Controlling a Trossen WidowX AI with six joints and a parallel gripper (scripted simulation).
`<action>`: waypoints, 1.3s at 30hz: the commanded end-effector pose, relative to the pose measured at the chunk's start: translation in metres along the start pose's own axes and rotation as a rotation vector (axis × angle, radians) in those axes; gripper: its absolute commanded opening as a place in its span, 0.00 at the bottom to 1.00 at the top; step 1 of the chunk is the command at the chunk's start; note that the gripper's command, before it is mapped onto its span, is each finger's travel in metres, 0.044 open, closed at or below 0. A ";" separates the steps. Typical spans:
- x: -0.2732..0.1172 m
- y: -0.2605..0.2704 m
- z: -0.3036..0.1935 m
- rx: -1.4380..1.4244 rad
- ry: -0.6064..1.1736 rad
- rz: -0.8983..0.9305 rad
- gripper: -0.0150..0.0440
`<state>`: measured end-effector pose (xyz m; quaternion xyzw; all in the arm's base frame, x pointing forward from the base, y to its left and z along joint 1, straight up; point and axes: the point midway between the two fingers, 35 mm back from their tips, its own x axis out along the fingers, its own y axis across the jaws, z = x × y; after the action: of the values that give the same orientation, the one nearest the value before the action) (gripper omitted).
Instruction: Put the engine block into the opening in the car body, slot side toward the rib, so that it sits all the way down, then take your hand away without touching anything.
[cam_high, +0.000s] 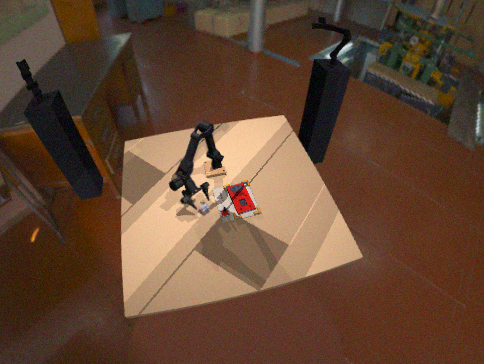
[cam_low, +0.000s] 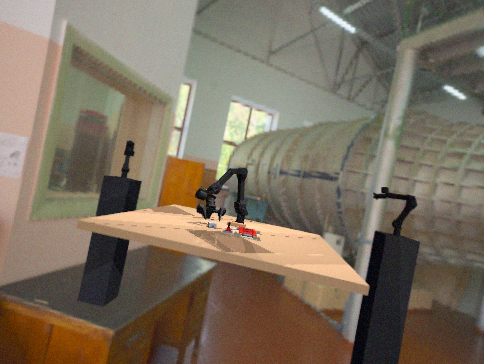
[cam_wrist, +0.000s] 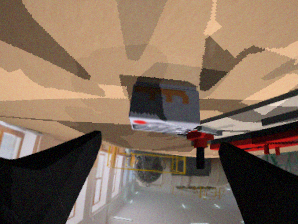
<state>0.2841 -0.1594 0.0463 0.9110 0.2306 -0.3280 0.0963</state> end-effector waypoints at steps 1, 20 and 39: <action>-0.009 0.000 -0.002 -0.003 0.004 -0.001 1.00; -0.006 0.001 -0.001 -0.001 0.000 0.005 1.00; 0.005 0.004 -0.005 -0.379 -0.217 -0.088 1.00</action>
<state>0.2902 -0.1596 0.0482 0.8454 0.2980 -0.3699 0.2442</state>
